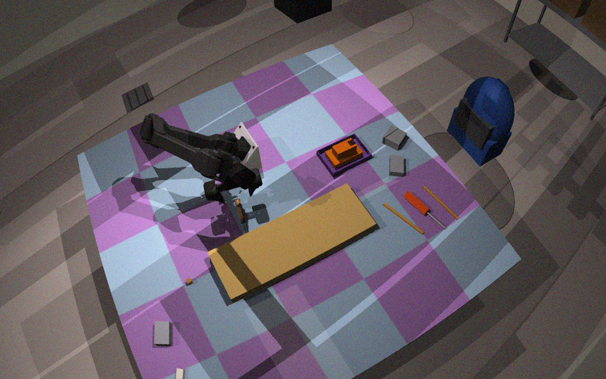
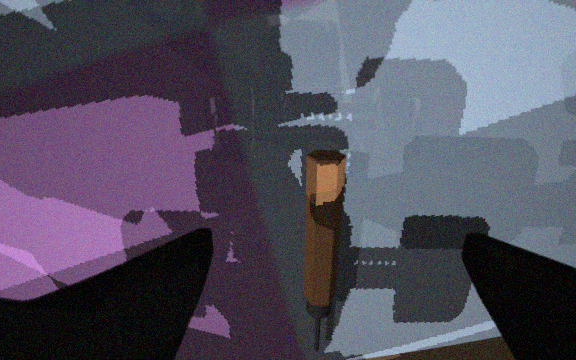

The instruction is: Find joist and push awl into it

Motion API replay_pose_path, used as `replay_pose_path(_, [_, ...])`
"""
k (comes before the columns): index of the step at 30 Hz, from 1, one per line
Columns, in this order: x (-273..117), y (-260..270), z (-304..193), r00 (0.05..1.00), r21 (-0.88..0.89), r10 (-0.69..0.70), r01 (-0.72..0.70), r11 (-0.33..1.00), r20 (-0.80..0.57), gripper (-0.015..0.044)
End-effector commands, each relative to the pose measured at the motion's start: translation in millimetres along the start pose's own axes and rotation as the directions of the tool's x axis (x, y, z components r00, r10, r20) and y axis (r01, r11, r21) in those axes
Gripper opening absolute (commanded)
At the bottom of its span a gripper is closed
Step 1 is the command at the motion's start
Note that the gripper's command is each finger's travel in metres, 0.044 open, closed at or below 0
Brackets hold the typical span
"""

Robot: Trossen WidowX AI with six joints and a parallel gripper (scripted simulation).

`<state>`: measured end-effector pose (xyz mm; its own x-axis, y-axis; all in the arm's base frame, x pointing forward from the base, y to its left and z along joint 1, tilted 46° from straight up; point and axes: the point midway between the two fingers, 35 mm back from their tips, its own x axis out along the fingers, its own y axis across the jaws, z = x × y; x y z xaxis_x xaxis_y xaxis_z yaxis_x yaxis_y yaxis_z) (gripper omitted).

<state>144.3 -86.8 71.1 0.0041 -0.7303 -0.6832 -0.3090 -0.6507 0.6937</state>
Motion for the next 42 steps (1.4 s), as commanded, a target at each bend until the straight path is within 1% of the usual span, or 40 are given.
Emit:
replay_pose_path(1, [7,0,1,1.000,-0.004,0.004,-0.004,1.000,-0.002,0.0440])
replay_pose_path(27, [44,3,4,1.000,-0.004,0.011,-0.011,1.000,-0.004,0.0440])
replay_pose_path(42, [44,3,4,1.000,-0.004,0.011,-0.011,1.000,-0.004,0.0046])
